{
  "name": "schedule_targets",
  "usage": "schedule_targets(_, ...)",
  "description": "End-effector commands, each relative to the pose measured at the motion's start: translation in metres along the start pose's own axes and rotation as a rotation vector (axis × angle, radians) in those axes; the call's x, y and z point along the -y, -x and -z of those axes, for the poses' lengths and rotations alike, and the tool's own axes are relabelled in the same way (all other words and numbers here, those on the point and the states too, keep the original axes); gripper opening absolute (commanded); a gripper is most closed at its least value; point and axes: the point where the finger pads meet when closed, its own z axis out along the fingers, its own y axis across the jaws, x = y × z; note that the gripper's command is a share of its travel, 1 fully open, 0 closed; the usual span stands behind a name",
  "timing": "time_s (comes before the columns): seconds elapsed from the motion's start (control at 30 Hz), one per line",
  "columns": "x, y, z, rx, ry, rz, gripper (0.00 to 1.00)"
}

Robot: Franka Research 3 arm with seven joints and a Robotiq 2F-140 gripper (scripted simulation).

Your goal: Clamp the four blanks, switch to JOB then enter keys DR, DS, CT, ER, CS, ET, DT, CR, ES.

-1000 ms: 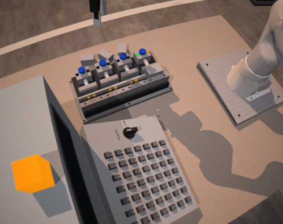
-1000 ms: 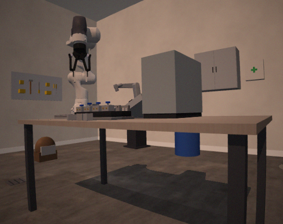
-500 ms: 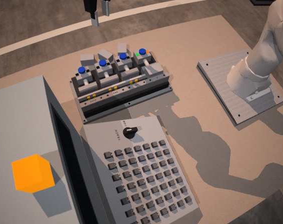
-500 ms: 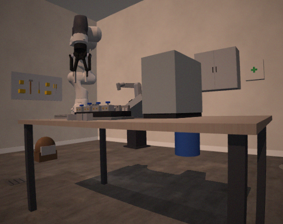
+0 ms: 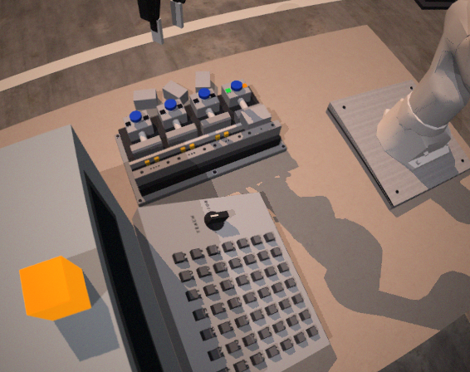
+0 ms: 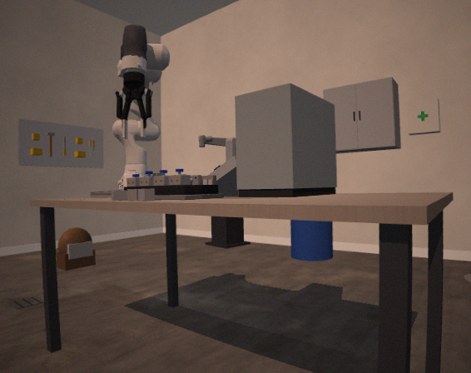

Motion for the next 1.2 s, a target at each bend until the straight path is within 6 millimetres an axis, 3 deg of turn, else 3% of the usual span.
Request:
schedule_targets(0.0, -0.001, -0.001, -0.002, -0.004, 0.0, -0.03, 0.4)
schedule_targets(0.4, -0.001, -0.001, -0.025, -0.004, 0.0, -0.03, 0.4)
schedule_targets(0.77, -0.002, 0.0, -0.081, -0.004, 0.0, -0.03, 0.4)
schedule_targets(0.83, -0.002, 0.0, -0.081, -0.004, 0.0, -0.03, 0.4)
schedule_targets(1.17, -0.002, 0.0, -0.136, -0.004, 0.0, -0.03, 0.4)
